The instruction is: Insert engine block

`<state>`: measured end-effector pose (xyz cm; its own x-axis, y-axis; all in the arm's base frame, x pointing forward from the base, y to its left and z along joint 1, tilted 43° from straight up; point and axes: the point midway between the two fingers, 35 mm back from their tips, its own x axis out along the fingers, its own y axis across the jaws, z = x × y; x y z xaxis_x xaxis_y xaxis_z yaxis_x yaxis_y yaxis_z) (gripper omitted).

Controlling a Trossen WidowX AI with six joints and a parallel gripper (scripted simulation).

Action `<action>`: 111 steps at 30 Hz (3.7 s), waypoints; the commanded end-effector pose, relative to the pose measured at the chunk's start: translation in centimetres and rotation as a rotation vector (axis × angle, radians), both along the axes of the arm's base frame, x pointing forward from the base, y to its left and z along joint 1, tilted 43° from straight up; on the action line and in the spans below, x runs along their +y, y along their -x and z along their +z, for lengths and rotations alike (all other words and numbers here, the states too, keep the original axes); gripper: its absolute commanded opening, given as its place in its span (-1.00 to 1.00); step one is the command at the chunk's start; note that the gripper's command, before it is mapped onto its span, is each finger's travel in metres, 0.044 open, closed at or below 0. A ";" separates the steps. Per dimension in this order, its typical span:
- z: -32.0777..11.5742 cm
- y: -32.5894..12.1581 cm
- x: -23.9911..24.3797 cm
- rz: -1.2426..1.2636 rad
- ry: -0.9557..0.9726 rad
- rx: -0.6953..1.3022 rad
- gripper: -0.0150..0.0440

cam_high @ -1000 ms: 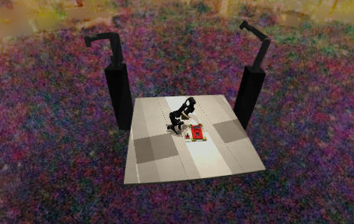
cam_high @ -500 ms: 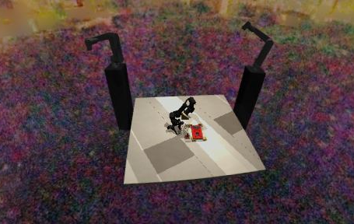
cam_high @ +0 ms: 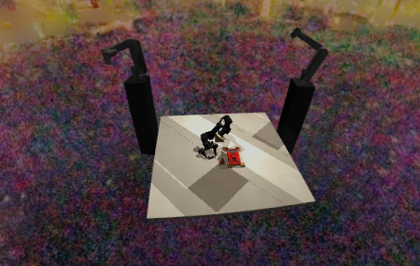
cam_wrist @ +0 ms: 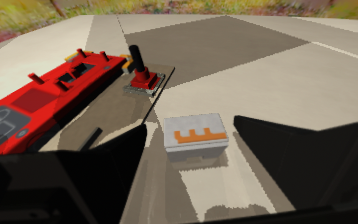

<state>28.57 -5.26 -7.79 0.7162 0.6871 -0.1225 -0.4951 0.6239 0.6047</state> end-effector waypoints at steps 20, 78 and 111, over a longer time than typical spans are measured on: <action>1.4 2.5 -3.5 0.002 0.012 -0.007 1.00; 4.6 -0.1 -4.3 0.611 0.514 0.618 1.00; 1.6 -1.5 -0.4 0.611 0.513 0.616 1.00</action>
